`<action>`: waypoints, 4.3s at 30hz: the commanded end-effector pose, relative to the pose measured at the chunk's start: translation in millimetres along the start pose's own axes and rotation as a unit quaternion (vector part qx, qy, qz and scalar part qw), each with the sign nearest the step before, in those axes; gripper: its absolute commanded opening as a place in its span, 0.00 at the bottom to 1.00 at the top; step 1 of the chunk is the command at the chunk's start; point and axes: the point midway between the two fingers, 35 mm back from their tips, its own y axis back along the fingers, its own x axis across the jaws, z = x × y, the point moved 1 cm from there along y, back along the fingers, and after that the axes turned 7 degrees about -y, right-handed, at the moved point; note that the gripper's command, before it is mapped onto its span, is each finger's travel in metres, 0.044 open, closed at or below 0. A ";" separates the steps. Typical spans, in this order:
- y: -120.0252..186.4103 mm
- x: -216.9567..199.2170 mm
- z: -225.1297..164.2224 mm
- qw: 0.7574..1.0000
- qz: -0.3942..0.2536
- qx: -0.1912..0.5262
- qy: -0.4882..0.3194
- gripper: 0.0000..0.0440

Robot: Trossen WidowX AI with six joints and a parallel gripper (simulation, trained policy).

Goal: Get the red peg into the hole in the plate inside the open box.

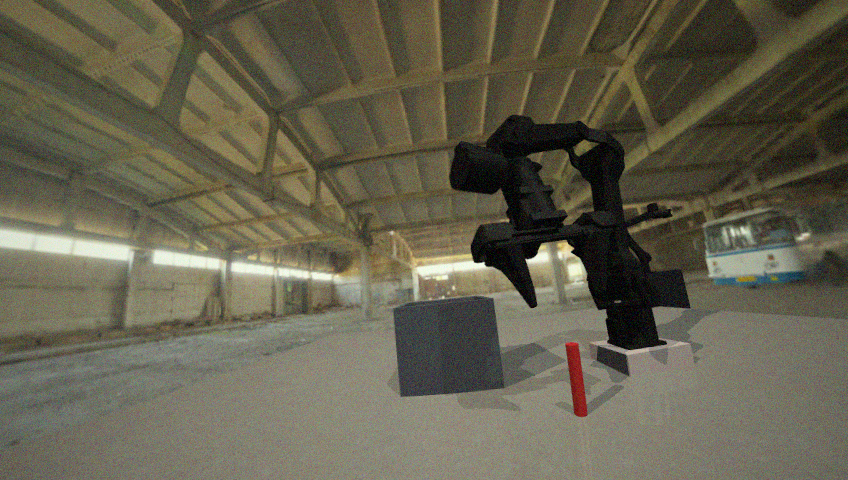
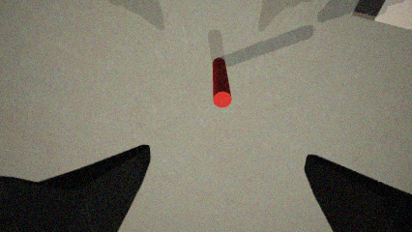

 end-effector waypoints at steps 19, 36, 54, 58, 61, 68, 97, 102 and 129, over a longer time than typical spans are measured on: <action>-67.4 -7.4 26.4 0.998 -0.039 -0.038 0.008 0.97; -93.0 6.0 26.3 0.998 -0.033 -0.036 0.043 0.12; -43.6 26.2 -0.9 0.996 0.050 0.037 0.066 0.00; -25.4 31.3 -3.9 0.993 0.073 0.044 0.077 0.00; -10.6 35.4 -4.7 0.991 0.092 0.046 0.086 0.00; 28.5 44.1 1.3 0.984 0.141 0.035 0.105 0.00; 105.7 77.3 96.6 0.979 0.180 -0.087 0.048 0.00; 104.3 83.0 111.6 0.981 0.167 -0.091 0.038 0.00; 53.8 118.1 163.6 0.991 0.112 -0.060 0.032 0.00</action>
